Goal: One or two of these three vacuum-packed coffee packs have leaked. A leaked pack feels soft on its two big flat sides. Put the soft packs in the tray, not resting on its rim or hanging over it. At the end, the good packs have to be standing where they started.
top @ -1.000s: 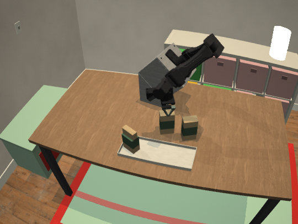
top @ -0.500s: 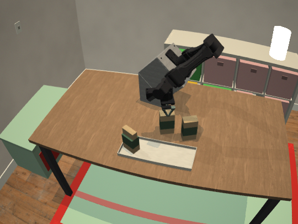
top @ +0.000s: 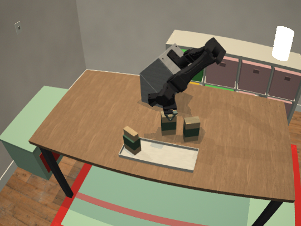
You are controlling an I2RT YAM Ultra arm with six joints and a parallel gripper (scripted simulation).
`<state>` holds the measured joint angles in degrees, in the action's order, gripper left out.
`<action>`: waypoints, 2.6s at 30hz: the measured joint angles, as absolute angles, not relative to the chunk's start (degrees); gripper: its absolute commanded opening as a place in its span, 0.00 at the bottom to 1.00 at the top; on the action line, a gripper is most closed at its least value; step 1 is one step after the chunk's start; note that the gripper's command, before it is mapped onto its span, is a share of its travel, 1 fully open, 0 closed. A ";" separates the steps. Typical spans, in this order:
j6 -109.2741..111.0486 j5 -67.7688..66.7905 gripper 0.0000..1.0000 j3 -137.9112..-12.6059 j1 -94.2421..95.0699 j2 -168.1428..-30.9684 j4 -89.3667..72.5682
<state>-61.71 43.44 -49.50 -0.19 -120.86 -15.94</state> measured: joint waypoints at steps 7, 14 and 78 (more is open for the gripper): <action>-64.12 43.29 0.77 -48.97 1.13 -122.56 -12.40; -65.21 43.29 0.77 -48.95 1.48 -122.83 -10.39; -65.49 43.18 0.24 -48.93 1.50 -122.85 -9.74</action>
<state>-65.49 43.18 -48.93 1.50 -122.85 -9.74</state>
